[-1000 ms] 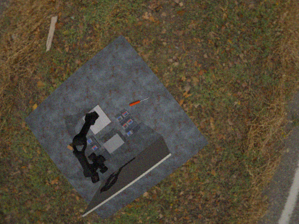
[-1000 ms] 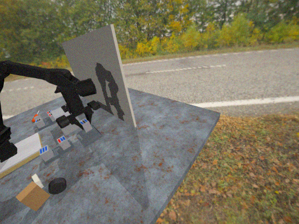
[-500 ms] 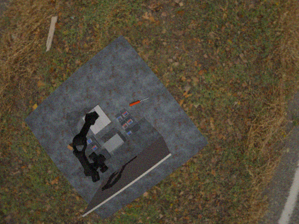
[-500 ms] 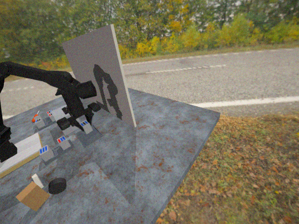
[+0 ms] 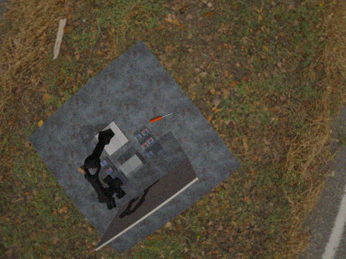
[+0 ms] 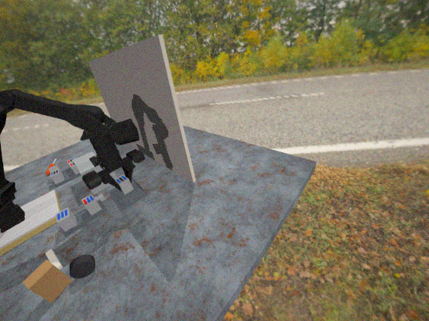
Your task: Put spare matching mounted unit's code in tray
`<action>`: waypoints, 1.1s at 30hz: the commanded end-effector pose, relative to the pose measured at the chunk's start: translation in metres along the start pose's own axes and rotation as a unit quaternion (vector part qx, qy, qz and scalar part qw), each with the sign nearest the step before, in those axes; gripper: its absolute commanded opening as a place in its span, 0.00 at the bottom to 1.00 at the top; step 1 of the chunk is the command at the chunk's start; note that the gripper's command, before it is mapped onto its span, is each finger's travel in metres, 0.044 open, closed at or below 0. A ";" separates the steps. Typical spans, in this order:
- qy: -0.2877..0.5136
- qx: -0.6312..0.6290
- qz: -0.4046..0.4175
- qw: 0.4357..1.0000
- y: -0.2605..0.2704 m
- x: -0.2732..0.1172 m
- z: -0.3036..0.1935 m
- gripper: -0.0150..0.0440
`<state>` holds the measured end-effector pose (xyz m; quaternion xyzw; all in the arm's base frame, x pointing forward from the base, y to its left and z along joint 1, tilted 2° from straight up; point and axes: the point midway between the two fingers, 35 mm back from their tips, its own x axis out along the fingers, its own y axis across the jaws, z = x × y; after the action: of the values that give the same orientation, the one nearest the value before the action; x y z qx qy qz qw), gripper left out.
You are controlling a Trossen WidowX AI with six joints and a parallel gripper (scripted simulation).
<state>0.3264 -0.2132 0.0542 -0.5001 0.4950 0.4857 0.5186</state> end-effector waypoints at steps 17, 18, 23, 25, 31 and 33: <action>0.000 0.000 0.000 1.000 0.002 0.008 0.001 0.48; 0.000 0.000 0.000 1.000 0.002 0.008 0.001 0.52; 0.000 0.000 0.000 1.000 0.002 0.008 0.001 0.74; 0.000 0.000 0.000 1.000 0.002 0.008 0.001 0.83; 0.000 0.000 0.000 1.000 0.000 -0.002 0.000 1.00; 0.000 0.001 0.000 1.000 -0.002 -0.030 -0.001 1.00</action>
<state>0.3234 -0.2113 0.0556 -0.4932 0.4967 0.4922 0.5174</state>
